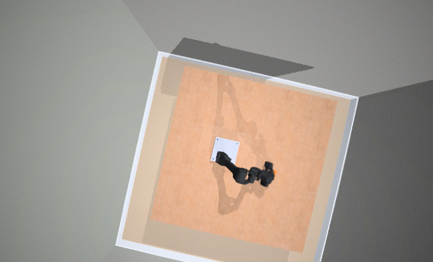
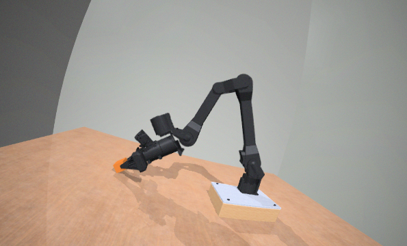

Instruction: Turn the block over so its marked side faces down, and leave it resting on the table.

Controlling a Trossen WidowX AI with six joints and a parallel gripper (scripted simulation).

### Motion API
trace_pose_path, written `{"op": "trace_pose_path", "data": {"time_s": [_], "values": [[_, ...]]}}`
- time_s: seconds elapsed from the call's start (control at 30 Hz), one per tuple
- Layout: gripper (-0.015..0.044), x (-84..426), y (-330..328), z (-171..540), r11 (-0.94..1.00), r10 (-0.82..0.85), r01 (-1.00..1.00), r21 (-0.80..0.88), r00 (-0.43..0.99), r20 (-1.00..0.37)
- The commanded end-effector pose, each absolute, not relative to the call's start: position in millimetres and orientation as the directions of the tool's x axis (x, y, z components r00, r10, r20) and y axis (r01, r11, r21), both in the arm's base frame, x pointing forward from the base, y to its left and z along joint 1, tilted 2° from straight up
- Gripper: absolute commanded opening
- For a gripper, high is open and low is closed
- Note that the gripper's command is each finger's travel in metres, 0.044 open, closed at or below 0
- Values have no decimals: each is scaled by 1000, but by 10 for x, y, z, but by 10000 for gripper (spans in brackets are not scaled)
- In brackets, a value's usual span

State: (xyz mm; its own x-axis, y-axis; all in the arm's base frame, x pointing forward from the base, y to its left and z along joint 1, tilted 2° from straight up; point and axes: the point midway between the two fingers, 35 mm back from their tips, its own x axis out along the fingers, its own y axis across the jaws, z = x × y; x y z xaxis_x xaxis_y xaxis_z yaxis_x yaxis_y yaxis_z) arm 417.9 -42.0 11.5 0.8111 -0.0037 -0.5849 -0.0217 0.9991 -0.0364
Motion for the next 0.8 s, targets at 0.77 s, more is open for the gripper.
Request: {"op": "trace_pose_path", "data": {"time_s": [0.77], "values": [[0,3950,-389,88,999,13,-28,-34,926,-377]]}}
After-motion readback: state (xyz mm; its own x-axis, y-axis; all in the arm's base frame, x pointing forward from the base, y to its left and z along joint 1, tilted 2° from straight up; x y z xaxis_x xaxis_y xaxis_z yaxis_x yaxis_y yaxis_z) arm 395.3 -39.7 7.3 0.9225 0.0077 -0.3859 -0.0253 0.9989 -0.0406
